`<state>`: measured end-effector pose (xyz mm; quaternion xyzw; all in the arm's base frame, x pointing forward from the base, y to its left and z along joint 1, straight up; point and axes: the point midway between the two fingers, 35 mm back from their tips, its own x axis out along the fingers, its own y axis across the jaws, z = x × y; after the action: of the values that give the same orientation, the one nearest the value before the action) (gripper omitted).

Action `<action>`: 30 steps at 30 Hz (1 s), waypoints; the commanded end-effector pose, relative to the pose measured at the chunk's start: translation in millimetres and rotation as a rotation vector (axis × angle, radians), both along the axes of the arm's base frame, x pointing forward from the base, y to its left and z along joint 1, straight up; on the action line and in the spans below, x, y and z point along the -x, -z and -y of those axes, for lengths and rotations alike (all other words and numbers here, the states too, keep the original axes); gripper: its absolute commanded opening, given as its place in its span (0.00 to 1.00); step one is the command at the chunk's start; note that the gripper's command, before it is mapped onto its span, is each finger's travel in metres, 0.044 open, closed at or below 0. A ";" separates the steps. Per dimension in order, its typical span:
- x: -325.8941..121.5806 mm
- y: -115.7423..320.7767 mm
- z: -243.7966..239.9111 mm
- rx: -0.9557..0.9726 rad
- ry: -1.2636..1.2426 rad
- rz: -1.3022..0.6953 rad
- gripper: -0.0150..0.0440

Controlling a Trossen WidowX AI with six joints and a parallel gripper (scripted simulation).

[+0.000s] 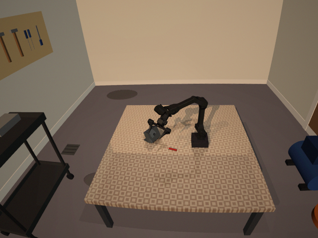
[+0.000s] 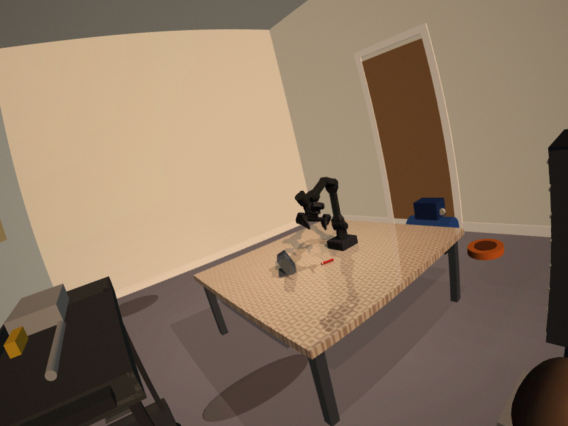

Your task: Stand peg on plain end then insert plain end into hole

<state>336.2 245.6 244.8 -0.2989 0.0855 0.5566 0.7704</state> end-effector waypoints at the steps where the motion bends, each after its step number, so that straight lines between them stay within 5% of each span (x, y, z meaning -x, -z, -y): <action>1: -1.3 17.5 5.7 0.016 0.092 -0.133 1.00; 30: 17.5 115.9 55.8 0.138 0.763 -0.838 1.00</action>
<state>323.2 198.1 140.4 -0.0734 0.4826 0.3463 0.8011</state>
